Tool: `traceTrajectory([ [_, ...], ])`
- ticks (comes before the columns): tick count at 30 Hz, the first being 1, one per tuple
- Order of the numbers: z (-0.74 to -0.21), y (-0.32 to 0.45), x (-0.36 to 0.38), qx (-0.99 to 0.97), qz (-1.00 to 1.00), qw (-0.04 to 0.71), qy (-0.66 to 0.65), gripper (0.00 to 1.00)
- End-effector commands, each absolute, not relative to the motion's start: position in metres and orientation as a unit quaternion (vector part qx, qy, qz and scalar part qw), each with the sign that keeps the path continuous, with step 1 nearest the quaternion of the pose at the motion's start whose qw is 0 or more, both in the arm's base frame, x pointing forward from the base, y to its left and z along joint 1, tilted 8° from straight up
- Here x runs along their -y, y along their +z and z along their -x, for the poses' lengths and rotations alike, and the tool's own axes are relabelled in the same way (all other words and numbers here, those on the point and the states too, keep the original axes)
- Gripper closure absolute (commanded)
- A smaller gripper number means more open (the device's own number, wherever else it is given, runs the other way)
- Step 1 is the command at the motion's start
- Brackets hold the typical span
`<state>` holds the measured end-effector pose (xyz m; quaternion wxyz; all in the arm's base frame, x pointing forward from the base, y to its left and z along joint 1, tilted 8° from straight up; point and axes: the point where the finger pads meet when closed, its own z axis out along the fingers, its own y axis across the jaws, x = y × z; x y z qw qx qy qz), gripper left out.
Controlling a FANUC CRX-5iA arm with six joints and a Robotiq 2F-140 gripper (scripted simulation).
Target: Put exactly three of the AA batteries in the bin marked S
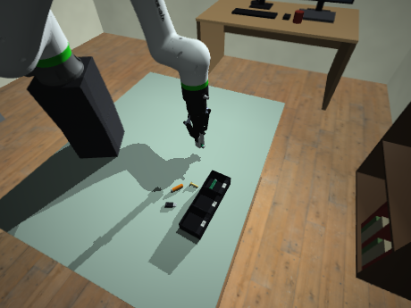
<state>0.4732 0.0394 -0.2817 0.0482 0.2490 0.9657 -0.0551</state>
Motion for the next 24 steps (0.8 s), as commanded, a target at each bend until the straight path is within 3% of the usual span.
traceTrajectory([
  [1, -0.478, -0.280, -0.034, -0.960, -0.273, 0.037, -0.055, 0.95],
  [24, -0.547, -0.265, 0.062, -0.745, -0.664, 0.059, -0.032, 0.95],
])
